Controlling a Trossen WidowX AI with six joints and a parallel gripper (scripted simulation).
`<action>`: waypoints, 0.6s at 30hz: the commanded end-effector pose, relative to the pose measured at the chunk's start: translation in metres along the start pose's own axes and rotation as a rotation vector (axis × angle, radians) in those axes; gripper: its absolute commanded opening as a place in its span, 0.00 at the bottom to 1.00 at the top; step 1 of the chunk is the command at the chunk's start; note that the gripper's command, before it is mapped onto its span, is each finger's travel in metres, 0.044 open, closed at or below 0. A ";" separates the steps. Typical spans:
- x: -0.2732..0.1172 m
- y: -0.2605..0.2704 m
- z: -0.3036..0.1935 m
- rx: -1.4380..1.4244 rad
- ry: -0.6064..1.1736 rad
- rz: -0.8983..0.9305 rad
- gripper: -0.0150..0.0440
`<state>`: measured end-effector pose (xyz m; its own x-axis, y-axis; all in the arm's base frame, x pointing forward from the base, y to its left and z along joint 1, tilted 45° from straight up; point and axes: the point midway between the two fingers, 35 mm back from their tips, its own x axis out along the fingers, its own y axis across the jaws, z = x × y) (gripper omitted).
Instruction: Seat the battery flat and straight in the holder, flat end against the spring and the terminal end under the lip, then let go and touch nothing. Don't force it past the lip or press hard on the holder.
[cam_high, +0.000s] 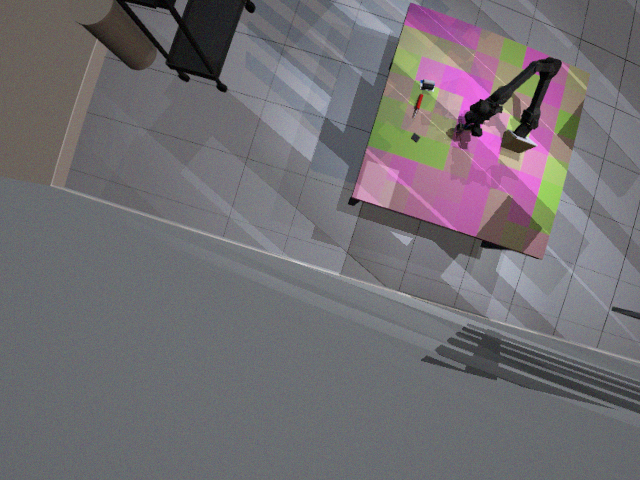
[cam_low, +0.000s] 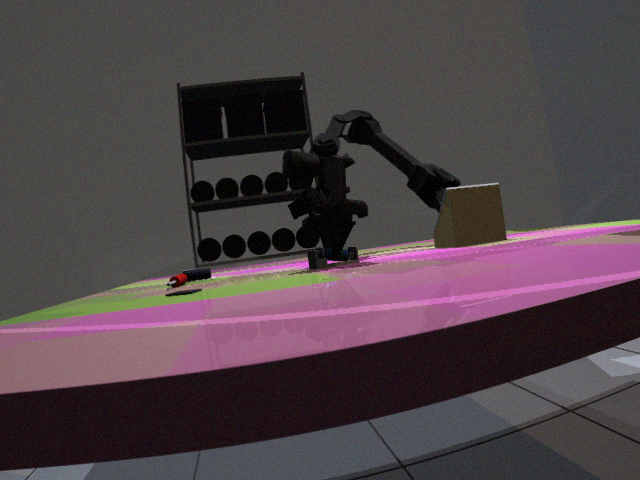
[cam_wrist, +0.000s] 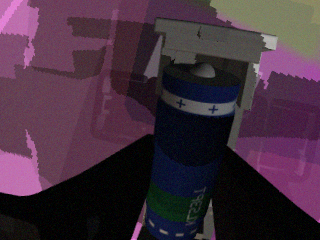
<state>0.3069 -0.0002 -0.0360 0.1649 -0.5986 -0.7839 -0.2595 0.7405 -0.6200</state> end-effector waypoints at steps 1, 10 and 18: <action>0.004 0.001 -0.005 -0.007 0.048 0.004 0.40; 0.004 0.000 -0.005 -0.004 0.096 0.005 0.40; 0.004 -0.001 -0.004 0.000 0.137 0.005 0.40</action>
<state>0.3066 -0.0021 -0.0368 0.0675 -0.6228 -0.7795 -0.2570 0.7440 -0.6167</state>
